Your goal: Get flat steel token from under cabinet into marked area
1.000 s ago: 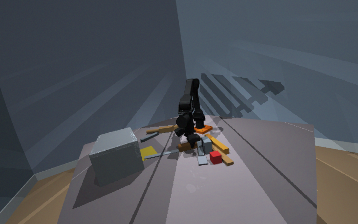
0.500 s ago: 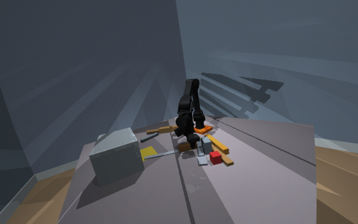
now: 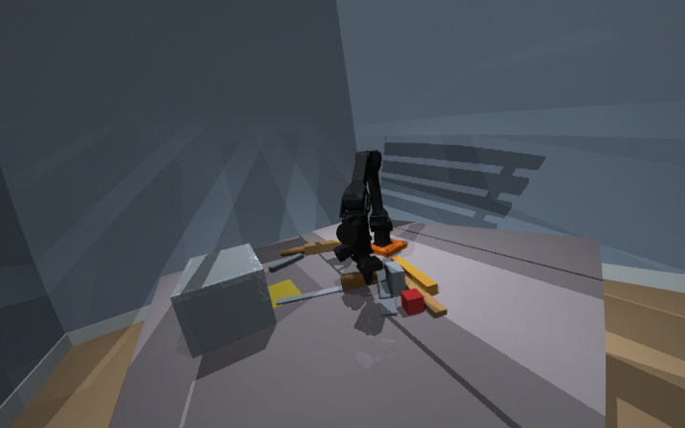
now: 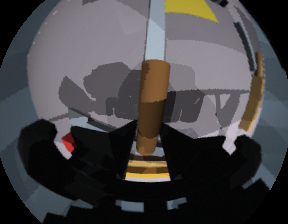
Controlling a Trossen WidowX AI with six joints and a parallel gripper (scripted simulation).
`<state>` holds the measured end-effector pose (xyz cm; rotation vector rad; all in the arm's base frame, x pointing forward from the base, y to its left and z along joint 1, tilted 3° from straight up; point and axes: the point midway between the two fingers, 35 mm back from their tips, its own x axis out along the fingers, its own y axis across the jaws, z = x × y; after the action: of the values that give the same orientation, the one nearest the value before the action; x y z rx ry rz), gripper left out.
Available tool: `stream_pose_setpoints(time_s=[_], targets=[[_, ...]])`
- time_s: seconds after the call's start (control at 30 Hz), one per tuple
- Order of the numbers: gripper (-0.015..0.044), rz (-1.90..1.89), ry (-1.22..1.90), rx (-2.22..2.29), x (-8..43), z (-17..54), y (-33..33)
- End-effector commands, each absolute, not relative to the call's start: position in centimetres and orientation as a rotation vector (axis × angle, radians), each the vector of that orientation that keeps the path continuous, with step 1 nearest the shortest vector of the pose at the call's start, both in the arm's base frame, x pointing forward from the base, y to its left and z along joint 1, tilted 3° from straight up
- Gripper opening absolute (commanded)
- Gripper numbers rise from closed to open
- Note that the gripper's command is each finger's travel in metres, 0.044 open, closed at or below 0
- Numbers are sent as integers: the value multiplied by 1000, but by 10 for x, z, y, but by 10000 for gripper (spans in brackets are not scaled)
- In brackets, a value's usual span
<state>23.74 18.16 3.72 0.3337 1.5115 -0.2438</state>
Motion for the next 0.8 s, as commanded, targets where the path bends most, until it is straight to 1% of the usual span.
stream_pose_setpoints(time_s=[0.0,0.17,0.27,0.3,0.77], targets=[[118,-244,1512,334,238,37,182],[85,-244,1512,334,238,37,182],[6,-244,1512,334,238,37,182],[0,-244,1512,334,238,37,182],[0,-238,1513,330,254,38,176]])
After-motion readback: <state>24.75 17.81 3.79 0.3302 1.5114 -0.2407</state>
